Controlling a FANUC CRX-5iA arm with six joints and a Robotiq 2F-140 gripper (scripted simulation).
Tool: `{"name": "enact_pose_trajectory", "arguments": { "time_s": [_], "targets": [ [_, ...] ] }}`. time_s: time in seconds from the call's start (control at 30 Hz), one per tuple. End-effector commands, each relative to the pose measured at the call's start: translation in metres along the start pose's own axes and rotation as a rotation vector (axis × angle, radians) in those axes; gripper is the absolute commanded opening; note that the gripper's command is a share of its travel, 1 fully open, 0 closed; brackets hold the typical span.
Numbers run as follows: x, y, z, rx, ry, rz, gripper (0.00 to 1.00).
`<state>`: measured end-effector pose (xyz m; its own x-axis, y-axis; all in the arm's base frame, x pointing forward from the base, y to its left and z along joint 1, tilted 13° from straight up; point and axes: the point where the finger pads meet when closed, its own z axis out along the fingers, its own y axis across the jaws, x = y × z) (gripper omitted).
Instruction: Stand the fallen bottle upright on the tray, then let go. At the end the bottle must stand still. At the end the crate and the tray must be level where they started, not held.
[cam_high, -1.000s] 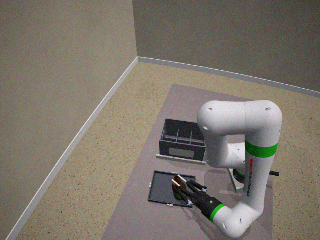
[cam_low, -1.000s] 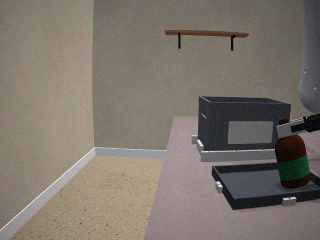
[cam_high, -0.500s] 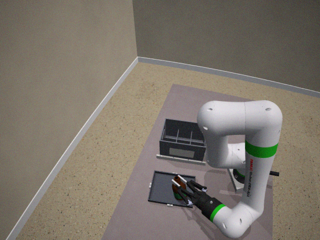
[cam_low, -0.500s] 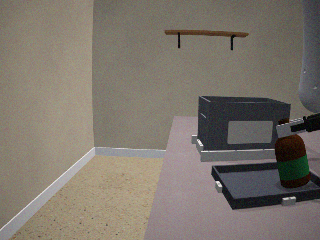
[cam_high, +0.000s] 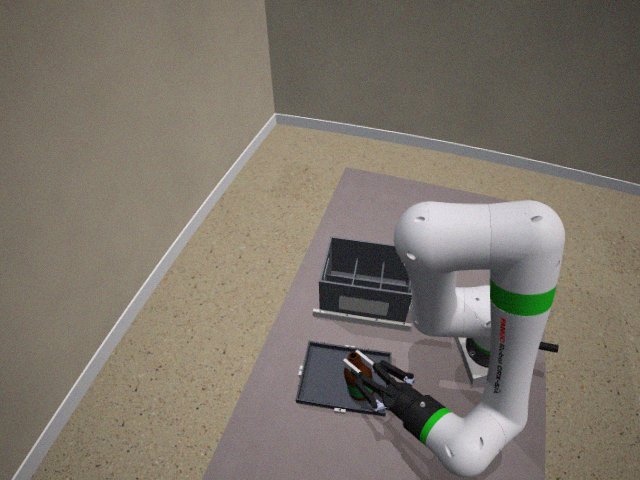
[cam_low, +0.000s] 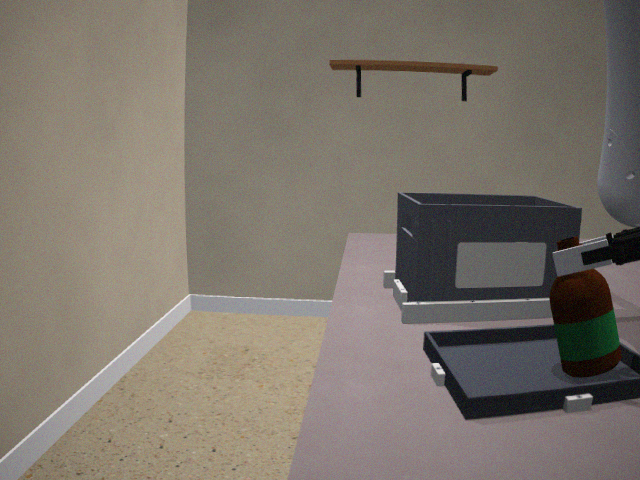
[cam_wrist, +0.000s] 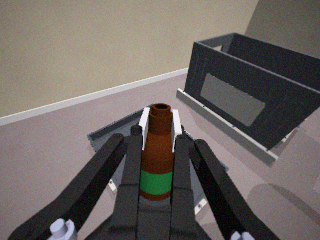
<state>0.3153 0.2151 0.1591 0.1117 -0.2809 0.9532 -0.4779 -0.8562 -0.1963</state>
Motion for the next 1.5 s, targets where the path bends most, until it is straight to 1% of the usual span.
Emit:
{"name": "enact_pose_trajectory", "arguments": {
  "time_s": [0.0,0.3,0.33,1.47],
  "targets": [
    [0.0001,-0.0001,-0.0001,0.0,0.0,0.0,0.0],
    [0.0001,-0.0001,-0.0001,0.0,0.0,0.0,0.0],
    [0.0001,-0.0001,-0.0001,0.0,0.0,0.0,1.0],
    [0.0001,-0.0001,-0.0001,0.0,0.0,0.0,1.0]
  ]
}}
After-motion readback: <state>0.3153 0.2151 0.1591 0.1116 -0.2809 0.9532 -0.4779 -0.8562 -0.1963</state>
